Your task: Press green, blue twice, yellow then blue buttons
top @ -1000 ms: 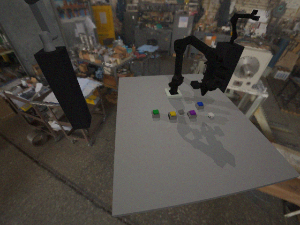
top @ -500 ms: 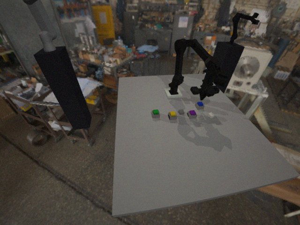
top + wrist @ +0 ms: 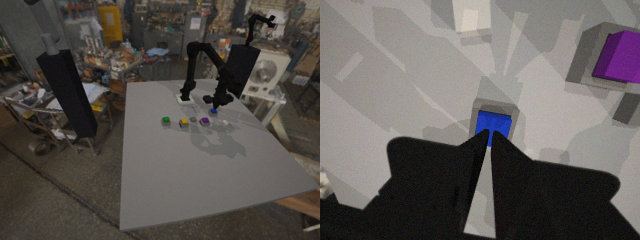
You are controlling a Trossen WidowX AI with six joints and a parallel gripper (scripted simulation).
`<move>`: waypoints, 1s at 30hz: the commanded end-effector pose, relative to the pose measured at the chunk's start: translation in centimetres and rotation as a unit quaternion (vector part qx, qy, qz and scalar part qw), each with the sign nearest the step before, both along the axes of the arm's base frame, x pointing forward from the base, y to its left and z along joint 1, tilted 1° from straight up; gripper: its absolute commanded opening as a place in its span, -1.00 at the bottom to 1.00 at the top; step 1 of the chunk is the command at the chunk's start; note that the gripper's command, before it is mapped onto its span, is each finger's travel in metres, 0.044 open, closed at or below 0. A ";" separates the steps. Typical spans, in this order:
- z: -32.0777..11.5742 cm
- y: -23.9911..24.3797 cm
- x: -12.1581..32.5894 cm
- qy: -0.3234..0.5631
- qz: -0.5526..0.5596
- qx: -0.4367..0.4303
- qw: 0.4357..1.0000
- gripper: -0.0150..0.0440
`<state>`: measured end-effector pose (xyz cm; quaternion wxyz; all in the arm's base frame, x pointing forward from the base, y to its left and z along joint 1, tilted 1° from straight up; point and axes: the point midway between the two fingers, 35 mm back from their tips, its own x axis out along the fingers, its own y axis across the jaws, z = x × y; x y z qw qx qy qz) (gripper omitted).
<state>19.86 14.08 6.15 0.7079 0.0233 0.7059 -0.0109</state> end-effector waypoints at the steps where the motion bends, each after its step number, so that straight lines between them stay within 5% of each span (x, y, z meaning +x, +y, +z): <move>1: -0.8 -0.1 -0.2 0.005 -0.002 -0.003 1.000 -0.42; 26: -1.7 -0.1 -0.2 0.005 -0.002 -0.003 1.000 -0.42; 30: 1.5 -0.1 -0.2 0.004 -0.002 -0.003 1.000 -0.42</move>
